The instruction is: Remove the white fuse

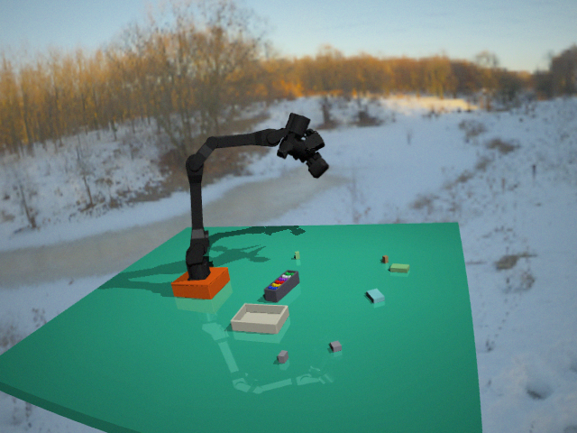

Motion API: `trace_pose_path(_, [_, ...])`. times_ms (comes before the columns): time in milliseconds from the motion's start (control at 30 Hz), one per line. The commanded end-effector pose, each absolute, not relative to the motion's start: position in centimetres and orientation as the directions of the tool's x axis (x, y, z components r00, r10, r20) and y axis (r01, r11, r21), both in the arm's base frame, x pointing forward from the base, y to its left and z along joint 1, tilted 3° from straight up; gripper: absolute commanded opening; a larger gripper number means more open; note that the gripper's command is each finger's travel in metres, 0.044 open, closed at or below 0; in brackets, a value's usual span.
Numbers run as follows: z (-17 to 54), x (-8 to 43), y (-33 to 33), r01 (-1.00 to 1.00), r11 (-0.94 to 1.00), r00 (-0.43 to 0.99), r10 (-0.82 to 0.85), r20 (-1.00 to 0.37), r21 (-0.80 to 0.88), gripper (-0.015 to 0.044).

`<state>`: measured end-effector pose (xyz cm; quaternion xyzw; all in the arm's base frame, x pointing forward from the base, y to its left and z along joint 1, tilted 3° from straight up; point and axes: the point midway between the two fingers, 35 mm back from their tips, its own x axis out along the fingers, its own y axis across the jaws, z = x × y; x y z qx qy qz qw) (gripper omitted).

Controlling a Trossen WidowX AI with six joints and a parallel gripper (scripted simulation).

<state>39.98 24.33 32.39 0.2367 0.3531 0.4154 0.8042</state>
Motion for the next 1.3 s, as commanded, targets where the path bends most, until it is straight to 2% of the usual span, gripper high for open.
trace_pose_path(0, [26.8, 41.5, 20.3, -0.321, 0.689, 0.462, 0.713, -0.528, 0.65, 0.0074])
trace_pose_path(133, [21.3, 41.6, 15.8, -0.133, 0.8, 0.461, 0.572, -0.678, 0.585, 0.0074])
trace_pose_path(300, [15.1, 39.9, 10.0, 0.085, 0.89, 0.383, 0.386, -0.84, 0.448, 0.0074])
trace_pose_path(467, [9.9, 36.3, 4.5, 0.259, 0.929, 0.227, 0.207, -0.952, 0.264, 0.0074])
trace_pose_path(633, [6.2, 31.5, -0.3, 0.361, 0.93, 0.026, 0.06, -0.998, 0.066, 0.0074])
trace_pose_path(733, [5.8, 30.0, -0.9, 0.369, 0.929, -0.003, 0.044, -0.999, 0.039, 0.0074])
trace_pose_path(1267, [4.8, 30.0, -0.8, 0.369, 0.929, -0.003, 0.044, -0.999, 0.039, 0.0074])
